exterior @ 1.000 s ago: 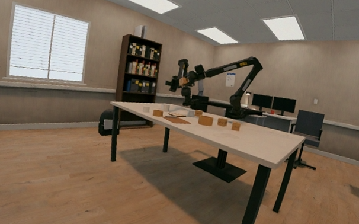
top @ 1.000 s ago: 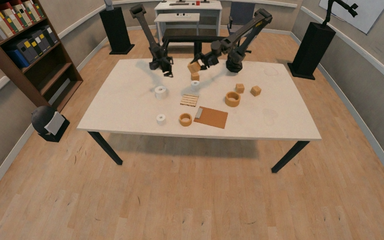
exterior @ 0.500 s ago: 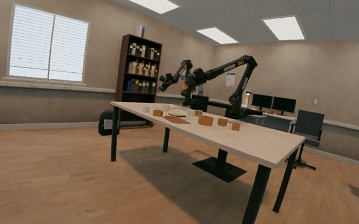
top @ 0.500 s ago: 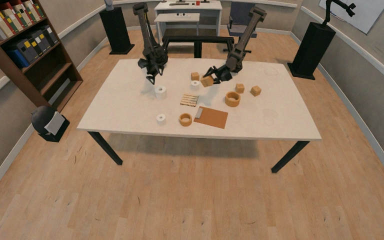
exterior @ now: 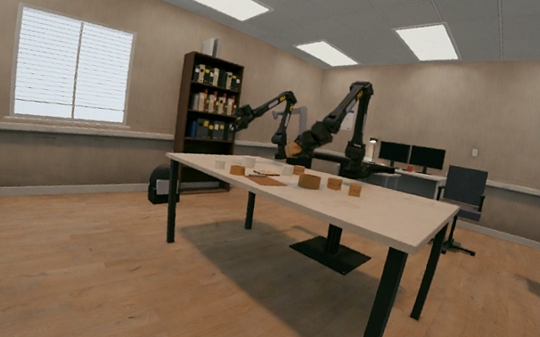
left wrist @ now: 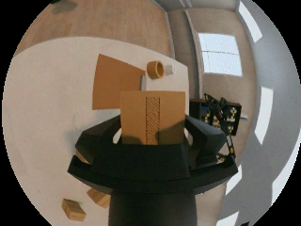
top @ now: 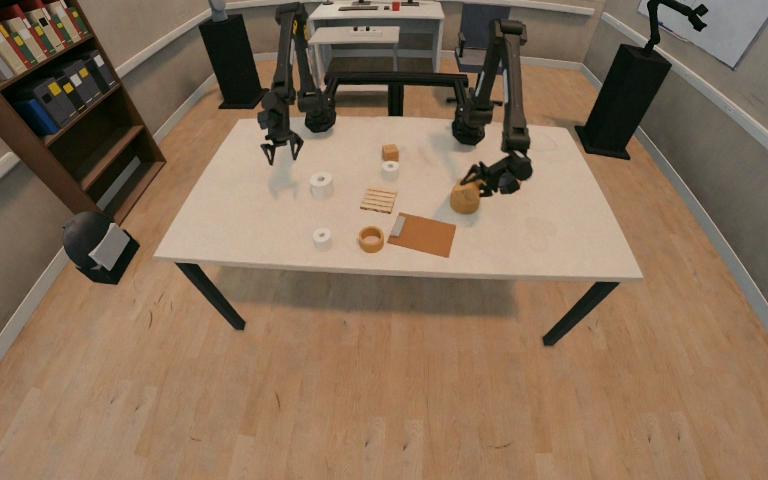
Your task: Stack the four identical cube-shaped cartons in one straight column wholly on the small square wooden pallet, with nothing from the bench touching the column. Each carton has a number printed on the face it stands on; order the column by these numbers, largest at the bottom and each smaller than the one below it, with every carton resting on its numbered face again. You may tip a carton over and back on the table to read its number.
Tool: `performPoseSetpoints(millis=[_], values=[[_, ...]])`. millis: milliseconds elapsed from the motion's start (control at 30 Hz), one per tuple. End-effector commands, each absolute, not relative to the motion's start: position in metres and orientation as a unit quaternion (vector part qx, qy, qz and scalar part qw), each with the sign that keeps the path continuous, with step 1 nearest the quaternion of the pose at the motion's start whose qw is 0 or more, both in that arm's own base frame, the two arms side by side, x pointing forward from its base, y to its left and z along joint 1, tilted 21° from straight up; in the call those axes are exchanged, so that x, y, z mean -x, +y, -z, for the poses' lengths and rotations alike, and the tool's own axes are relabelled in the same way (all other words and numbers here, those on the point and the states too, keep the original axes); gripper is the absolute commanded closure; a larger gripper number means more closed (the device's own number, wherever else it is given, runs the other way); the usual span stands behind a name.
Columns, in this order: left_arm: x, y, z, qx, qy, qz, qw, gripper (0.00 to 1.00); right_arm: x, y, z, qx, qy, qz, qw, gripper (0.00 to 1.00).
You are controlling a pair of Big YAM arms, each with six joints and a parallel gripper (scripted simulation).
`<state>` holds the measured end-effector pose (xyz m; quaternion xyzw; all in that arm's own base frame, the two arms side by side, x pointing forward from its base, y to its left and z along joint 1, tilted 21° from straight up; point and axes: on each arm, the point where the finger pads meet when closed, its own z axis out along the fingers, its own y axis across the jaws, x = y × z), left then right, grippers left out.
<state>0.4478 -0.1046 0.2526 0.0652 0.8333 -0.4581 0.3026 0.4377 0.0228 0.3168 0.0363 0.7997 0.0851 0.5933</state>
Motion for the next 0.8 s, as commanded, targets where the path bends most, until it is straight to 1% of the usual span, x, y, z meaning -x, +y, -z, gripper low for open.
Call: performPoseSetpoints(millis=[0, 167, 200, 400, 533, 767], values=[[-0.461, -0.061, -0.249, -0.137, 0.83, 0.433, 0.324, 0.46, -0.434, 0.0, -0.352, 0.02, 0.807, -0.007, 0.59, 0.0], [-0.456, 0.003, -0.207, -0.138, 0.825, 0.439, 0.329, 0.46, -0.42, -0.026, -0.354, 0.028, 0.825, 0.039, 0.563, 0.0], [-0.447, 0.009, -0.189, -0.131, 0.825, 0.445, 0.322, 0.46, -0.419, -0.029, -0.354, 0.027, 0.827, 0.042, 0.561, 0.0], [-0.444, 0.061, -0.157, -0.126, 0.811, 0.45, 0.352, 0.46, -0.42, -0.031, -0.356, 0.017, 0.831, 0.039, 0.554, 0.0], [-0.437, 0.074, -0.15, -0.11, 0.807, 0.462, 0.352, 0.46, -0.42, -0.031, -0.356, 0.016, 0.831, 0.039, 0.554, 0.0], [-0.412, 0.098, -0.141, -0.027, 0.79, 0.518, 0.327, 0.46, -0.419, -0.031, -0.356, 0.015, 0.831, 0.039, 0.554, 0.0]])
